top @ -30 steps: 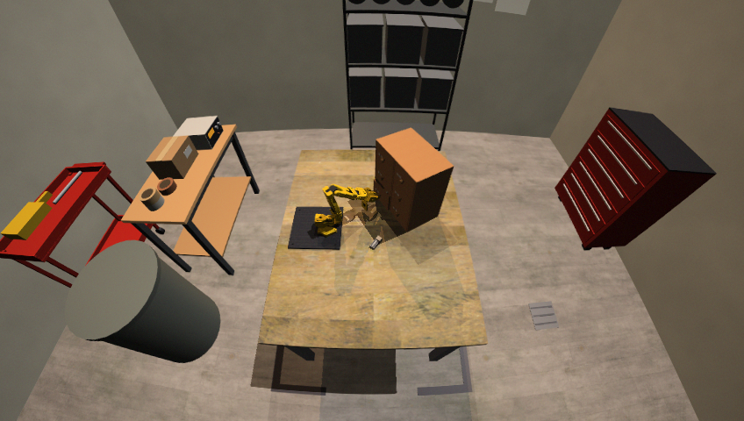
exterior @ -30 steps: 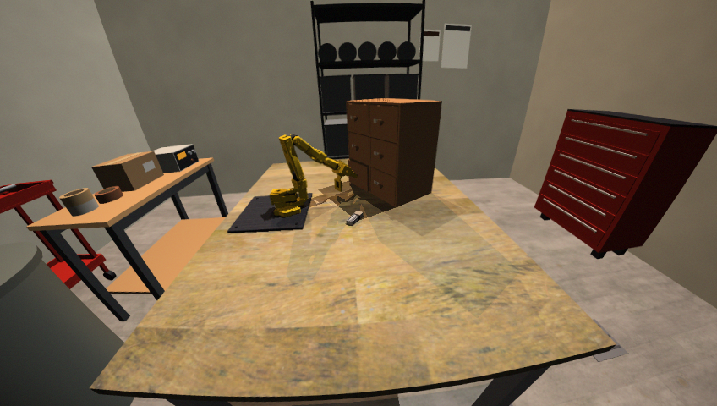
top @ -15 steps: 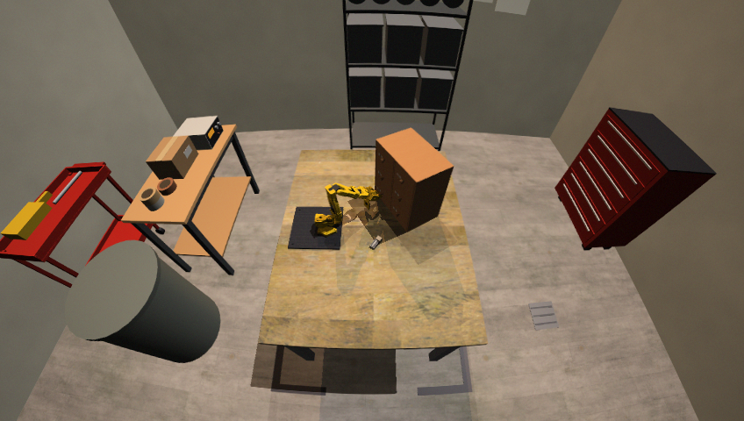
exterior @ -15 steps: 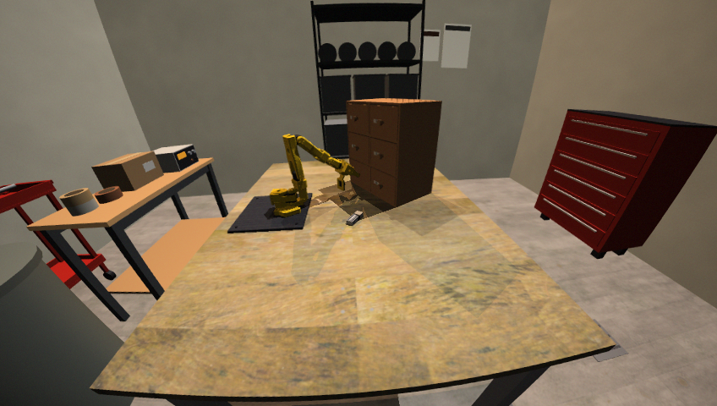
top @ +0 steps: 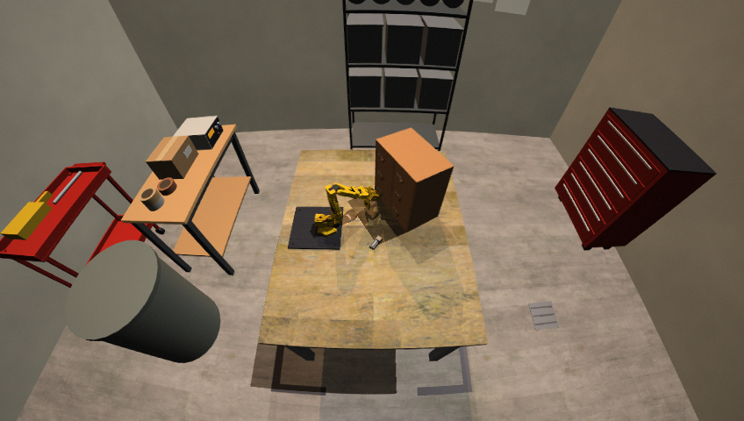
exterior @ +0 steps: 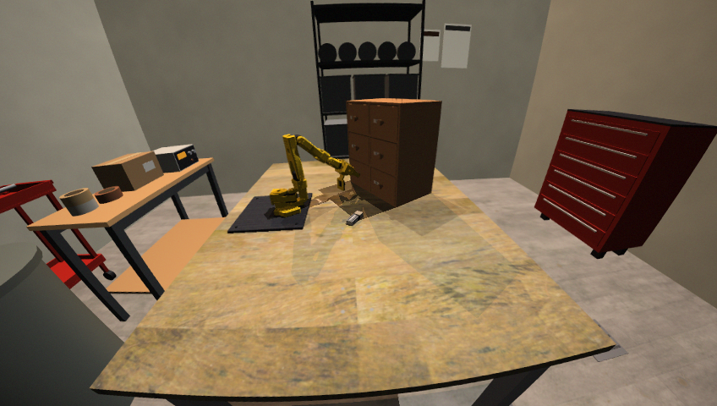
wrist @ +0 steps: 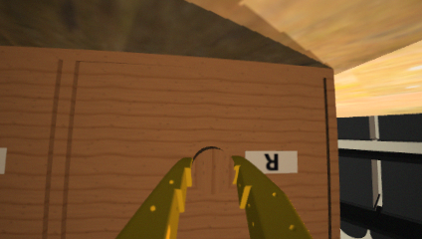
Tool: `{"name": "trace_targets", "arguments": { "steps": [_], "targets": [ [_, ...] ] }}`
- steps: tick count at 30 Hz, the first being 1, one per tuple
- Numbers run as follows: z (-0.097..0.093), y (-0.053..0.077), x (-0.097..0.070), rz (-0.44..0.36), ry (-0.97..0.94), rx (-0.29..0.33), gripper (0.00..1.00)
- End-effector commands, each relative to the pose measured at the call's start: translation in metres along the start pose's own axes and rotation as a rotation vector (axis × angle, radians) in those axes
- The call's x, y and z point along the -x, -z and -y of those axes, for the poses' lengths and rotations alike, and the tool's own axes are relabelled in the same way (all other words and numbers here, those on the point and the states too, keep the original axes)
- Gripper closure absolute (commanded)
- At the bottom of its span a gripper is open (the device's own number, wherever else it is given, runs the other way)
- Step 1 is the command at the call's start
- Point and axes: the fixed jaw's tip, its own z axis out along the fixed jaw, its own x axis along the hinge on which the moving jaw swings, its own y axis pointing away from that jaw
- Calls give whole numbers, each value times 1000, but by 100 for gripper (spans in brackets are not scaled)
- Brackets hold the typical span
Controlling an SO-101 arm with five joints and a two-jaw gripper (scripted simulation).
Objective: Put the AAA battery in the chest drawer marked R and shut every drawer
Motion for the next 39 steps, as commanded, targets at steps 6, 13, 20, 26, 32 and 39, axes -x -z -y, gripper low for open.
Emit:
{"name": "trace_targets", "arguments": {
  "steps": [6,13,20,26,32,39],
  "targets": [
    [0,0,-1,-3,-1,1,98],
    [0,0,-1,-3,-1,1,93],
    [0,0,-1,-3,-1,1,88],
    [0,0,-1,-3,-1,1,85],
    [0,0,-1,-3,-1,1,81],
    [0,2,0,-2,-2,0,79]
  ]
}}
